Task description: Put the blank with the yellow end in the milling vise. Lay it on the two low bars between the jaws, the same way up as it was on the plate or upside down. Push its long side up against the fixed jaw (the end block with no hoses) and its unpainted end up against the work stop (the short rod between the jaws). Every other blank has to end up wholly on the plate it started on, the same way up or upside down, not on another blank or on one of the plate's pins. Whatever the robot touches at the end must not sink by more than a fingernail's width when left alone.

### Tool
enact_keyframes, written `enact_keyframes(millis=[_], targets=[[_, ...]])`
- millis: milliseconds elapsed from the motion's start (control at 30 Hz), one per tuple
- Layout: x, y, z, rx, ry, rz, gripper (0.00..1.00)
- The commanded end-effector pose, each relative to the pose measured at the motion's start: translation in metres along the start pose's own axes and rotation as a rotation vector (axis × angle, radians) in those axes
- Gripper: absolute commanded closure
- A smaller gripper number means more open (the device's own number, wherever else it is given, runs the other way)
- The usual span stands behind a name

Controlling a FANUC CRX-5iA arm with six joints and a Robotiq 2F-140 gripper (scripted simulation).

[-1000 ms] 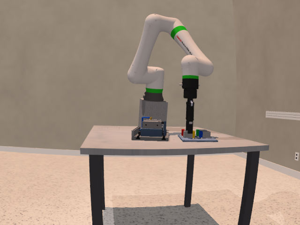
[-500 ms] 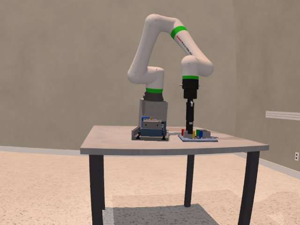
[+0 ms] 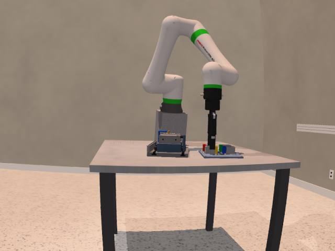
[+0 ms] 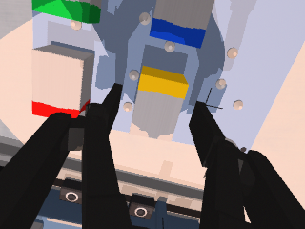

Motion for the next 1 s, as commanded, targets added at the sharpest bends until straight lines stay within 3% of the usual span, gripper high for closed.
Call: enact_keyframes(millis=[0,33,67,967], targets=[[0.0008,0.0006,0.0005,0.000,0.001,-0.001,0.47],[0.0008,0.0006,0.0005,0.000,0.001,-0.001,0.47],[0.0008,0.0006,0.0004,0.000,0.001,-0.001,0.90],[0.0008,0.0006,0.0004,0.000,0.001,-0.001,0.90]])
Point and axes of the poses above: the point where the finger pads meet when closed, its own x axis back along the fingers, its own y axis across the jaws, z = x × y, the point moved 3 cm from there along x, back along the fingers, and after that the axes turned 13 degrees about -x, right-handed, at the moved point
